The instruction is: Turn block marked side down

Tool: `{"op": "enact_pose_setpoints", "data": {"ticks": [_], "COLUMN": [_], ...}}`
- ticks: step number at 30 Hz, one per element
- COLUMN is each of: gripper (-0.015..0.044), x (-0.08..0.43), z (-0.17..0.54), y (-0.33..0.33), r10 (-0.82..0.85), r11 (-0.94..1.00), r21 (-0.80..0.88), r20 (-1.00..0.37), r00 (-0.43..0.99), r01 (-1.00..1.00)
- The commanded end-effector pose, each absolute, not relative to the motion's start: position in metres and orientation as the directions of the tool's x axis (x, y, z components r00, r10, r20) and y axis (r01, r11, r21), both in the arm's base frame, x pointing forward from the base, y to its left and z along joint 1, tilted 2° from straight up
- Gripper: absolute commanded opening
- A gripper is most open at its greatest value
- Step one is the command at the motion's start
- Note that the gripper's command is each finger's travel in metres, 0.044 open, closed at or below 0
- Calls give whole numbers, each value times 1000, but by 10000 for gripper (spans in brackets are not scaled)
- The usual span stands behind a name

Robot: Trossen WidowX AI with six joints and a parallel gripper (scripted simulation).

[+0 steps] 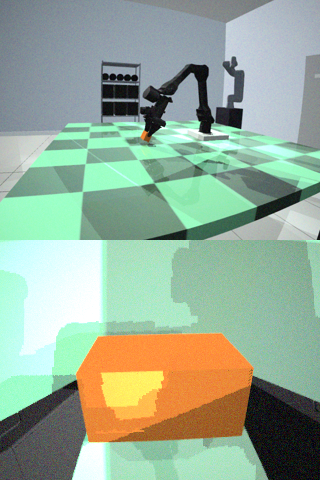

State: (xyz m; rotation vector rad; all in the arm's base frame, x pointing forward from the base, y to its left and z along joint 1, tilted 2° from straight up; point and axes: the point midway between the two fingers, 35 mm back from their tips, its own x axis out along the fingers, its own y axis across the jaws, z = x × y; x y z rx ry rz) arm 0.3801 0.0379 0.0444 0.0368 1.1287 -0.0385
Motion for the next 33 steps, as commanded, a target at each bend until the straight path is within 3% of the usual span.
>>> {"op": "enact_pose_setpoints", "data": {"ticks": [1, 12, 33], "gripper": [0, 0, 0], "x": [377, 378, 390], "z": [47, 43, 8], "y": [38, 38, 41], "r10": [-17, -19, -34], "r11": [998, 998, 999], "r21": [12, 12, 6], "r20": [-868, -837, -625], "r00": [496, 546, 780], "r01": [55, 55, 48]}}
